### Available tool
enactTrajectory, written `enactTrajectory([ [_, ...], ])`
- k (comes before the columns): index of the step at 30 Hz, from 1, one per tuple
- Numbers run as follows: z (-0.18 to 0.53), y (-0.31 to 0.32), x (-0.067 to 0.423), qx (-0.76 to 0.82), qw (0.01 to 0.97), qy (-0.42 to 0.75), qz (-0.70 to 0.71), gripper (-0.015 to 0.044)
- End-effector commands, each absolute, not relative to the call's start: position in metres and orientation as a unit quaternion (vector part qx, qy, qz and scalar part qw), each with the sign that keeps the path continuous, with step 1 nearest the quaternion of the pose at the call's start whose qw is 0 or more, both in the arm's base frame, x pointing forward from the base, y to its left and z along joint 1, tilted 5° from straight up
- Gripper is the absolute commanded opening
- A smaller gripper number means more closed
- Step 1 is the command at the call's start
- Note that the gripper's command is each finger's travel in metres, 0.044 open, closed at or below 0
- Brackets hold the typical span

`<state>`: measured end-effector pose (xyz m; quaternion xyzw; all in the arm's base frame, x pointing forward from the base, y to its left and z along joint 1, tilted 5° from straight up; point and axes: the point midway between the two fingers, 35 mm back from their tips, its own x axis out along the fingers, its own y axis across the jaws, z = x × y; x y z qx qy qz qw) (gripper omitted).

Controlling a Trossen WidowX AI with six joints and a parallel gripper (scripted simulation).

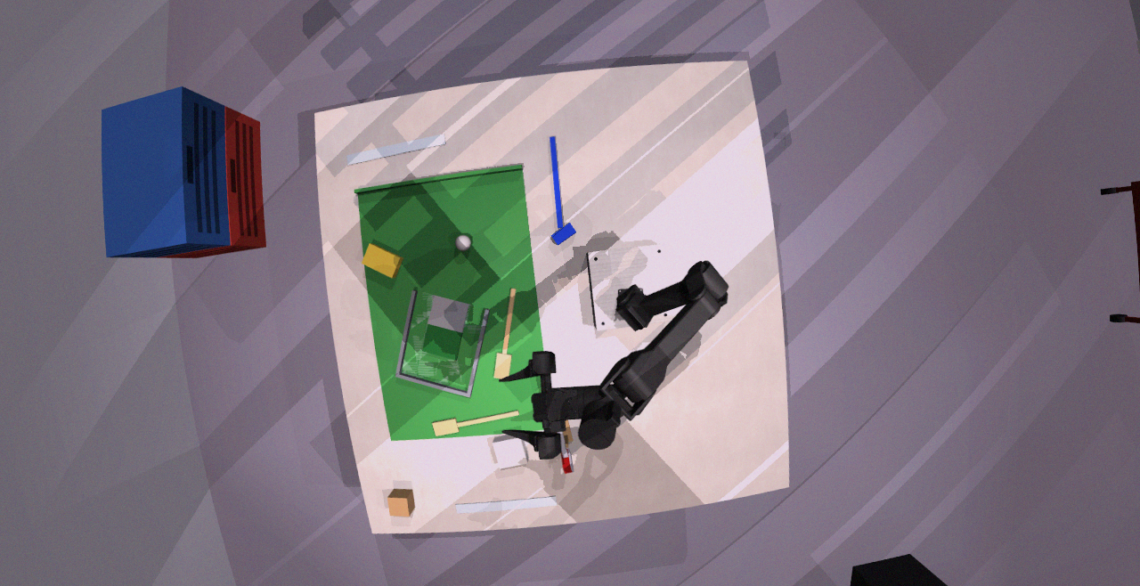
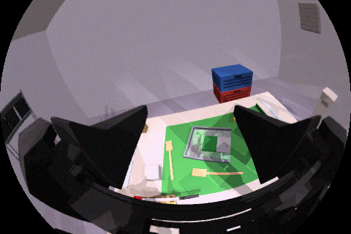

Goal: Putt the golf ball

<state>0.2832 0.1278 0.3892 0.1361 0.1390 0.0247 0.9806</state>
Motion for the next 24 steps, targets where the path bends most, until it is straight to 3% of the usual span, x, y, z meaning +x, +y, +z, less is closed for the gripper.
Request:
enactTrajectory([
  [1, 0.324, 0.158, 0.3, -0.002, 0.969, 0.234, 0.08, 0.044],
  [10, 0.224, 0.192, 0.302, -0.208, 0.884, 0.357, 0.216, 0.044],
  [17, 0.131, 0.21, 0.278, -0.368, 0.723, 0.422, 0.405, 0.044],
  [24, 0.056, 0.209, 0.231, -0.436, 0.527, 0.395, 0.614, 0.044],
])
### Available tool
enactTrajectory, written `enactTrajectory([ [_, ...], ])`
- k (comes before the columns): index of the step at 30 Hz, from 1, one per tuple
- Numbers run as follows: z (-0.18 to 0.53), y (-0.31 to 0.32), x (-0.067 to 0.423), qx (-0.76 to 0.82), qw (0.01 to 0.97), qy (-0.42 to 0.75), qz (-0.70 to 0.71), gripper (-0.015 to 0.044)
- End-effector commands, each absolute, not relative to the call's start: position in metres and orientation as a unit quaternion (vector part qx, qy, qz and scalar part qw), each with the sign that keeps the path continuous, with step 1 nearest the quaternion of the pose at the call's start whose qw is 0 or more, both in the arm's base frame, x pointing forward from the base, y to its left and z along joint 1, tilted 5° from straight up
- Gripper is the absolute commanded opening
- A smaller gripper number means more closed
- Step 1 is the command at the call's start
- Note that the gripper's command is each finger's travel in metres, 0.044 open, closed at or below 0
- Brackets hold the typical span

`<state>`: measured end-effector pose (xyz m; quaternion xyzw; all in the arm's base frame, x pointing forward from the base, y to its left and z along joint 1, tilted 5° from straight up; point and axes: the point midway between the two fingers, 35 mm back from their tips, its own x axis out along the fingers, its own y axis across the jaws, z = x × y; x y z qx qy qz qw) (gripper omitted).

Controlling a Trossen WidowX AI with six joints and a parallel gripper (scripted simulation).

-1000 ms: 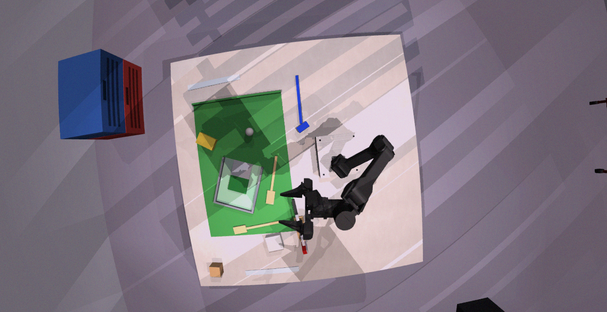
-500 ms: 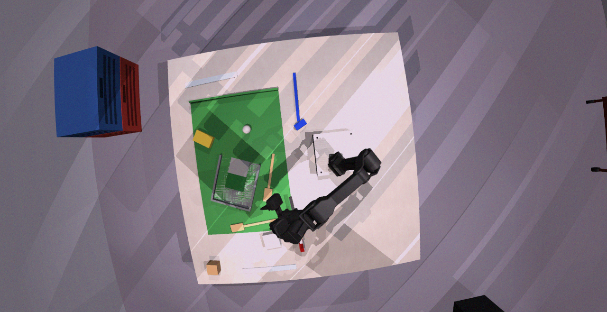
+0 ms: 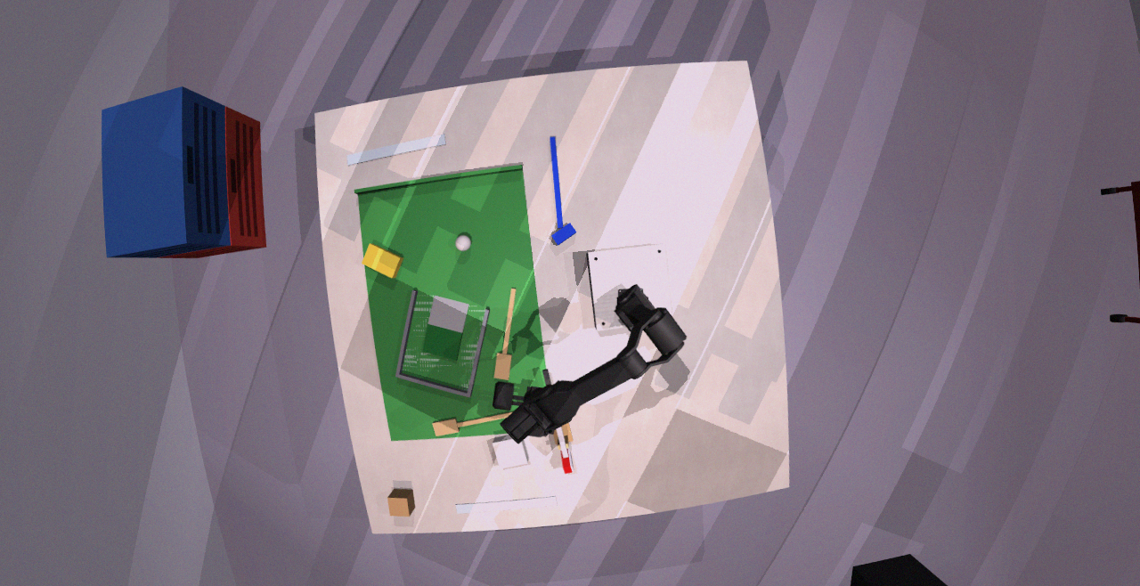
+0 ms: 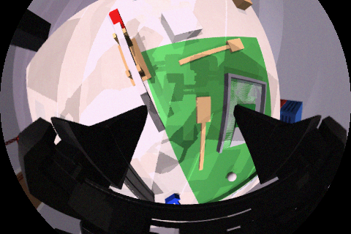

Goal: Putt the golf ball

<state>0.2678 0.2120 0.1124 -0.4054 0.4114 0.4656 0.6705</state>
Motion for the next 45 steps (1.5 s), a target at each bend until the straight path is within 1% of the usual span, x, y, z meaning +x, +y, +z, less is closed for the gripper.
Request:
enactTrajectory([
  [1, 0.052, 0.209, 0.227, -0.437, 0.514, 0.389, 0.628, 0.044],
  [13, 0.049, 0.204, 0.228, -0.437, 0.51, 0.388, 0.631, 0.044],
  [29, 0.004, 0.204, 0.226, -0.437, 0.51, 0.388, 0.632, 0.044],
  [45, -0.011, 0.205, 0.225, -0.437, 0.51, 0.388, 0.632, 0.044],
])
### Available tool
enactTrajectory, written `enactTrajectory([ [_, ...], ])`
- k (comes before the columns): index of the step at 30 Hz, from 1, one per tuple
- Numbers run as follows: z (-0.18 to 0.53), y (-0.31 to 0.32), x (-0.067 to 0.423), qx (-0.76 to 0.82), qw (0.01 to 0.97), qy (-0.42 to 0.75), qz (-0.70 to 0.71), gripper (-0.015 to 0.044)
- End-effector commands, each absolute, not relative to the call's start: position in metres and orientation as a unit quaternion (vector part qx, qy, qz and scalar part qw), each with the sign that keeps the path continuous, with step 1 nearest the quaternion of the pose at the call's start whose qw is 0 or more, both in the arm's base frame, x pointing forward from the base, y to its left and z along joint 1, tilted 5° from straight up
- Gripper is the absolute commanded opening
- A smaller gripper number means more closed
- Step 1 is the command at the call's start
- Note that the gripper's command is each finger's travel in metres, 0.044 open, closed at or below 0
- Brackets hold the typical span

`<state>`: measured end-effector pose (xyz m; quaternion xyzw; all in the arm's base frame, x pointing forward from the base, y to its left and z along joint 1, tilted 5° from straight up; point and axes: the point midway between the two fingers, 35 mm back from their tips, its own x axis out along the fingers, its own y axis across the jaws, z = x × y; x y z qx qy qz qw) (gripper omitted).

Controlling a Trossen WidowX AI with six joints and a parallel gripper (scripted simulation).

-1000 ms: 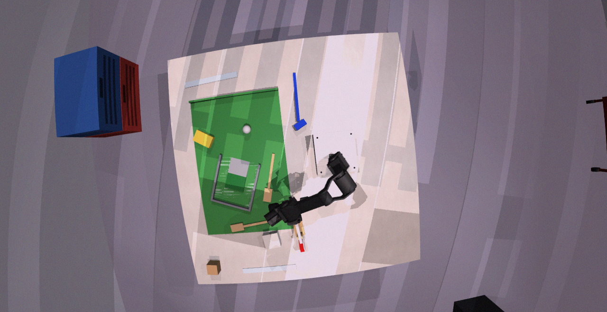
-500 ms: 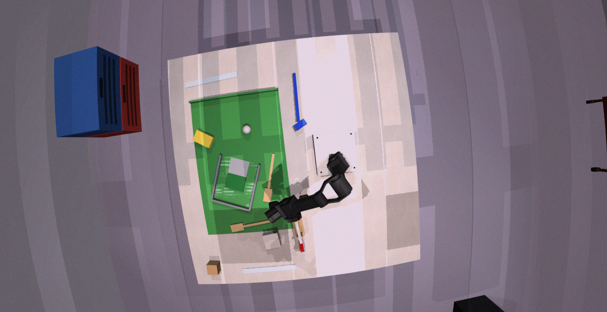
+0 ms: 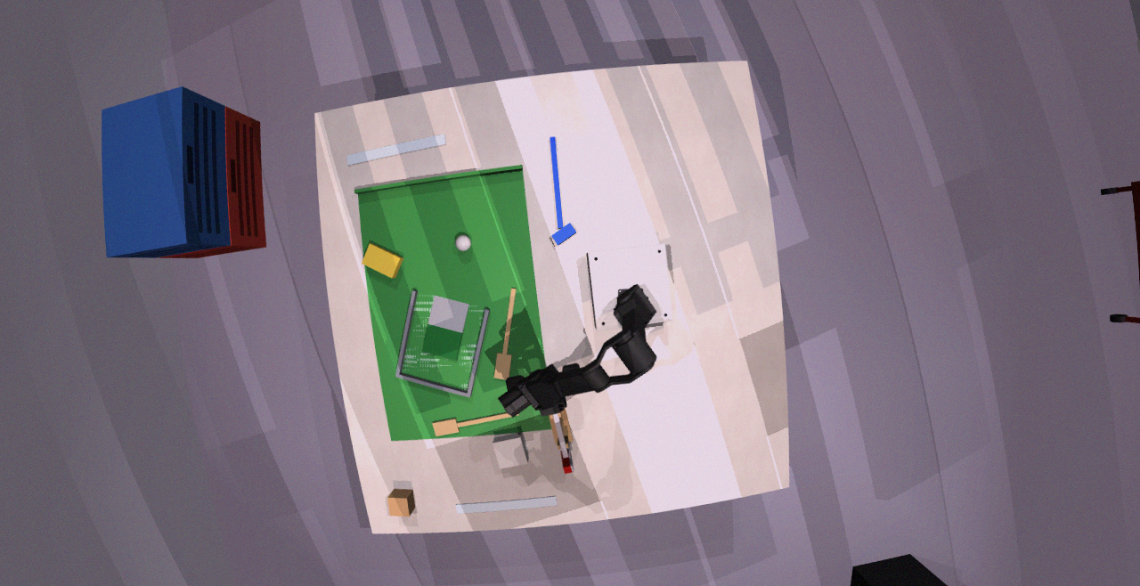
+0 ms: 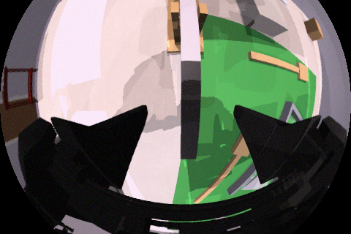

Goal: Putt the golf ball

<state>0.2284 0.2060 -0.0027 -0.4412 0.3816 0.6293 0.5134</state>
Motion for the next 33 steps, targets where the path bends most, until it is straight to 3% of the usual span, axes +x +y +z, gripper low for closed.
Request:
enactTrajectory([
  [1, -0.013, 0.2051, 0.2247, -0.437, 0.51, 0.388, 0.632, 0.044],
  [12, -0.0201, 0.2054, 0.224, -0.437, 0.51, 0.388, 0.632, 0.044],
  [27, -0.017, 0.2057, 0.2261, -0.441, 0.511, 0.384, 0.63, 0.0046],
  [33, -0.017, 0.2057, 0.2261, -0.441, 0.511, 0.384, 0.63, 0.0006],
])
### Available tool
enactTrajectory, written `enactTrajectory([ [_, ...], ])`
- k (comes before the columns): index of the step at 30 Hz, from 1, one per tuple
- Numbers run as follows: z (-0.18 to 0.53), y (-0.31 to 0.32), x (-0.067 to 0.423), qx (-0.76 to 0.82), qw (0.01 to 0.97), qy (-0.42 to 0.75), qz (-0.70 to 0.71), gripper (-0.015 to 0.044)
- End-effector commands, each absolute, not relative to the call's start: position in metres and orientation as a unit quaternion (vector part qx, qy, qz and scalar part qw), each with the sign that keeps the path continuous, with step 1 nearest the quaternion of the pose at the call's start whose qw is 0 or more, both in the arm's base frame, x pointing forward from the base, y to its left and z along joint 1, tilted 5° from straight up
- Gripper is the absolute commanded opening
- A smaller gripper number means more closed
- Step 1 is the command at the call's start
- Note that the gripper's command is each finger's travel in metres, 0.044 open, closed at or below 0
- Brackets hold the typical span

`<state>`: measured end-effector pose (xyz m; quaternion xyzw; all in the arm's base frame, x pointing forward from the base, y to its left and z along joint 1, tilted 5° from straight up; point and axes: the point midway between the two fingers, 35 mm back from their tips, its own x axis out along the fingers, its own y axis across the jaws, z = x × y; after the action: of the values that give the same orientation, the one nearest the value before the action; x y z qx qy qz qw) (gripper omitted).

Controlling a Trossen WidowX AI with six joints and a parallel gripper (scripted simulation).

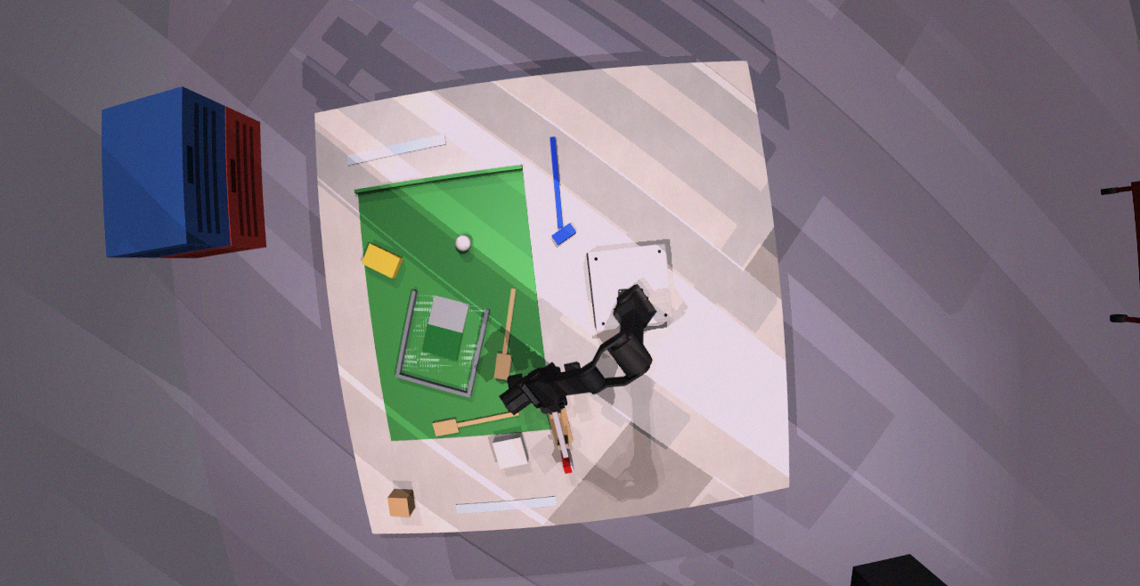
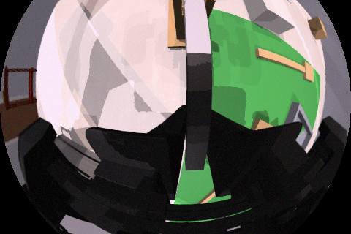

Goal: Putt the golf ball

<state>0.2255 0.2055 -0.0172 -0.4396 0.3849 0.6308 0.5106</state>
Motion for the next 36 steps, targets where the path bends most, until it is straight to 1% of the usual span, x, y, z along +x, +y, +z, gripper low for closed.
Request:
enactTrajectory([
  [1, -0.017, 0.206, 0.226, -0.441, 0.511, 0.384, 0.63, 0.0],
  [6, -0.001, 0.206, 0.229, -0.441, 0.511, 0.384, 0.63, 0.0],
  [18, 0.082, 0.201, 0.232, -0.44, 0.511, 0.385, 0.631, 0.0],
  [25, 0.075, 0.195, 0.237, -0.437, 0.52, 0.397, 0.617, 0.0],
  [36, 0.074, 0.138, 0.268, -0.388, 0.584, 0.482, 0.525, 0.0],
])
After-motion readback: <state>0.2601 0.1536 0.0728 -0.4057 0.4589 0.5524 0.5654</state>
